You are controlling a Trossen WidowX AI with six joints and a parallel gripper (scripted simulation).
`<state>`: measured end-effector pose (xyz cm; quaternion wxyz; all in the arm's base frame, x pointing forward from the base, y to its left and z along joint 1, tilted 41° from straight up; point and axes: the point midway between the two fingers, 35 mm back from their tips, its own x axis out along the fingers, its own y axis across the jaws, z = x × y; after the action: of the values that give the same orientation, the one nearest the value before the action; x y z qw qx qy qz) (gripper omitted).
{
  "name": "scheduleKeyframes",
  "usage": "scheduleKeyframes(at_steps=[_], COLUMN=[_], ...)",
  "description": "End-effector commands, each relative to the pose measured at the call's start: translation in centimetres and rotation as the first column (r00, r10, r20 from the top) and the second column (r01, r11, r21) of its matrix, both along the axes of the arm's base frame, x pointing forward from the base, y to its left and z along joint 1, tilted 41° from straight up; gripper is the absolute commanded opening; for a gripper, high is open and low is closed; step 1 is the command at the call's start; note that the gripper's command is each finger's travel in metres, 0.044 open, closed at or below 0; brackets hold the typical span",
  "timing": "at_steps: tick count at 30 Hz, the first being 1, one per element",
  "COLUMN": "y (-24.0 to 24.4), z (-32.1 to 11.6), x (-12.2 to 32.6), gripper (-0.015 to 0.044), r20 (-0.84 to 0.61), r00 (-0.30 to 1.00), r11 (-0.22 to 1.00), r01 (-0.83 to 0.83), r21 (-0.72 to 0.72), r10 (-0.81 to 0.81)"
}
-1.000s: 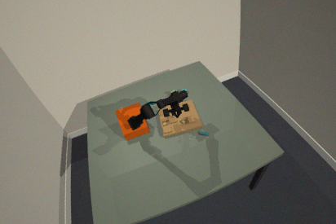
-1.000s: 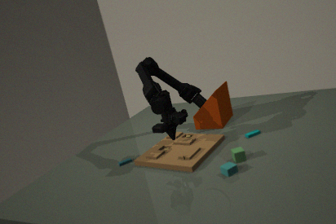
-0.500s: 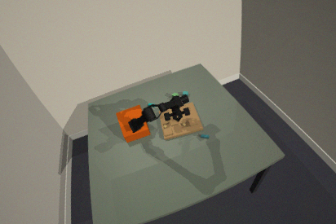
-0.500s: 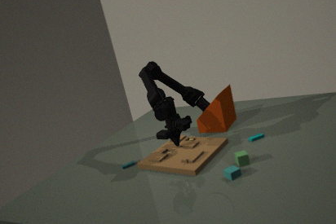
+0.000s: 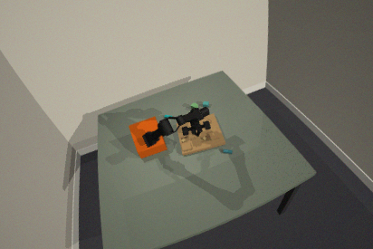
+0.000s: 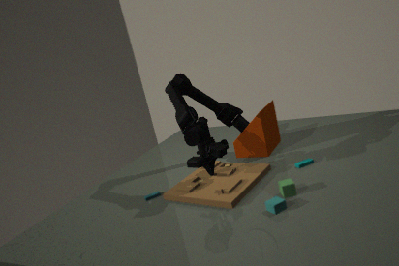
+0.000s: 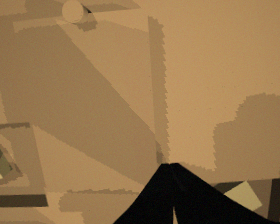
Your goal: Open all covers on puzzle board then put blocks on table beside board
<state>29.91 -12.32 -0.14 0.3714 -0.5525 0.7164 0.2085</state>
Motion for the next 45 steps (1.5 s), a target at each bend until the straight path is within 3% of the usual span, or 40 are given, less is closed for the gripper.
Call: scheduleKeyframes(at_steps=[1, 45], y=[0.0, 1.3], z=[0.0, -0.5], x=[-0.6, -5.3], gripper=[0.0000, 0.0000], r20=[-0.009, -0.012], r00=[1.000, 1.000], r11=[1.000, 1.000], r01=[-0.005, -0.005], r21=[-0.004, -0.004], r10=[0.005, 0.005])
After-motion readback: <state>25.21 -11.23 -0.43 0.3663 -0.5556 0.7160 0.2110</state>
